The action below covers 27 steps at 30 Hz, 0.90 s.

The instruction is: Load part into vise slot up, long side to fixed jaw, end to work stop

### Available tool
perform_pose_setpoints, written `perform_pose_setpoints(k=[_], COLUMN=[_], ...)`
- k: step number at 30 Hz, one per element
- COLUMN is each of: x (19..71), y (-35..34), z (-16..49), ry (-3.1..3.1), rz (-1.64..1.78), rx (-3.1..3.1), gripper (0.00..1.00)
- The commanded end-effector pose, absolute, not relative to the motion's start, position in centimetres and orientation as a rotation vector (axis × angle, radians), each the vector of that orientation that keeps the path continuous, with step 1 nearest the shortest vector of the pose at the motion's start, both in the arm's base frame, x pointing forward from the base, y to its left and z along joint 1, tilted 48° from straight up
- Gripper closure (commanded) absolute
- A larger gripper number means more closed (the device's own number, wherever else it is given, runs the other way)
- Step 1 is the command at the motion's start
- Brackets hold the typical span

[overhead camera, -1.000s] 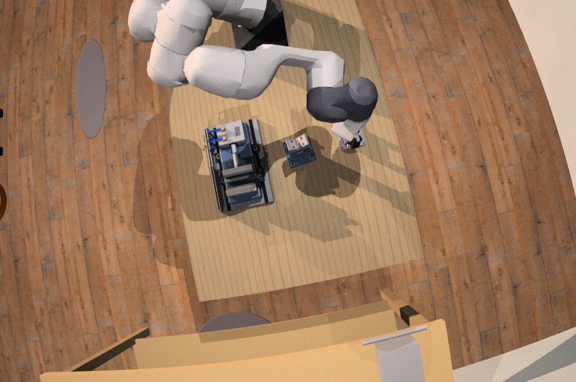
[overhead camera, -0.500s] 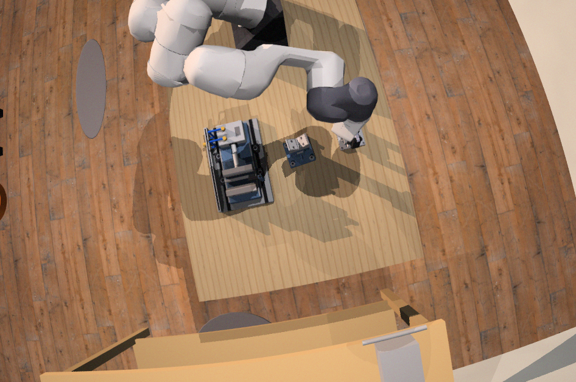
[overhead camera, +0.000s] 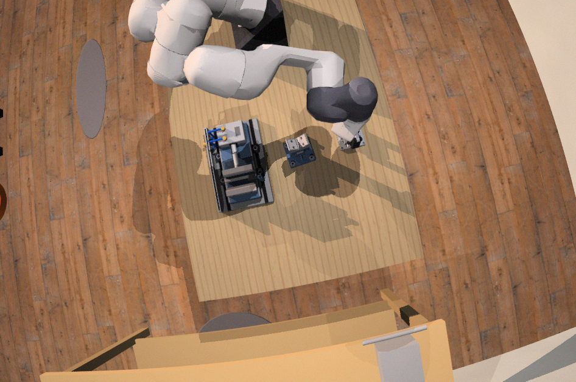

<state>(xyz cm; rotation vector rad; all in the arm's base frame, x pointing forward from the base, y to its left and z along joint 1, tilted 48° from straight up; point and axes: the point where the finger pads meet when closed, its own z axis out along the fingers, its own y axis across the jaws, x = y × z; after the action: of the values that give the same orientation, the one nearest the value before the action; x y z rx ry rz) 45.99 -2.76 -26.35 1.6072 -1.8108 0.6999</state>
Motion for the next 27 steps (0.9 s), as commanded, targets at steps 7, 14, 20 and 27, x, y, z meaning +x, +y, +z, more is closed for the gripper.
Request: perform_pose_setpoints(k=[7, 14, 20, 27], x=[46.18, 46.18, 46.18, 46.18], y=[-2.78, -2.78, -2.78, -2.78], z=[-26.37, -26.37, -26.37, -26.37], ry=[-1.817, -1.817, -1.817, -1.817], rz=[0.705, 0.705, 0.705, 0.705], rx=[1.605, 1.605, 1.605, 1.605], gripper=[1.00, 1.00, 1.00, 1.00])
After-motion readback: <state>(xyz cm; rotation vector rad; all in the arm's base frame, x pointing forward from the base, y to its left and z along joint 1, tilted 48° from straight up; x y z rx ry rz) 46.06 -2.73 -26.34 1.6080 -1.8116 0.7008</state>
